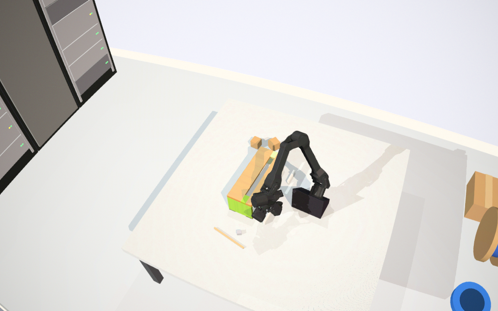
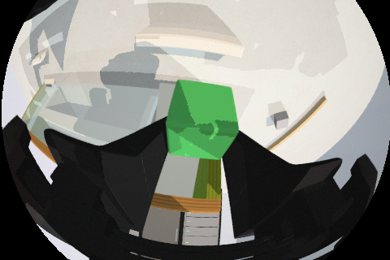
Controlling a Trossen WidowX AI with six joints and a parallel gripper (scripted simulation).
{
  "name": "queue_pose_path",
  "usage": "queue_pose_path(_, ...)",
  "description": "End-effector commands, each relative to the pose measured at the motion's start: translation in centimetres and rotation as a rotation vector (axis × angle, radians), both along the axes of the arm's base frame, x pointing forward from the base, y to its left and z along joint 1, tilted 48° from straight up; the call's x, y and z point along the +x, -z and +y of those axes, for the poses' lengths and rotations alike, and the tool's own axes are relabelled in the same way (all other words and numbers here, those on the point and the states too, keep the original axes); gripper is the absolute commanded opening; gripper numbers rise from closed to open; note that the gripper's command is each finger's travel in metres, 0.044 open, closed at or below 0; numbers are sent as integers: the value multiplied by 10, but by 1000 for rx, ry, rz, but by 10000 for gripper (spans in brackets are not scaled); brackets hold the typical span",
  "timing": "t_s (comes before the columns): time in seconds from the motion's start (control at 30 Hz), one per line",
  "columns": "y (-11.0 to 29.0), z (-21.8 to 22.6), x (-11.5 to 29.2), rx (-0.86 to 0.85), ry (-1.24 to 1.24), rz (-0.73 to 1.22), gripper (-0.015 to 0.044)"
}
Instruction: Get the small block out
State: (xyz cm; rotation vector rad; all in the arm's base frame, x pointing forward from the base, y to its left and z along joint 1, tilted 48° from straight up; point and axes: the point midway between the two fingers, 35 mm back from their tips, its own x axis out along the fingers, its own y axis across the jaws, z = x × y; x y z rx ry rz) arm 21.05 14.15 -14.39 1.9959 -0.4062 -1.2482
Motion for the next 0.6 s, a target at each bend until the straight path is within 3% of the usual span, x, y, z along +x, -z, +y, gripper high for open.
queue_pose_path(0.0, -10, 8, -1, 1, -38, 39, 0)
queue_pose_path(0.57, -67, 38, -10, -9, -315, 269, 0)
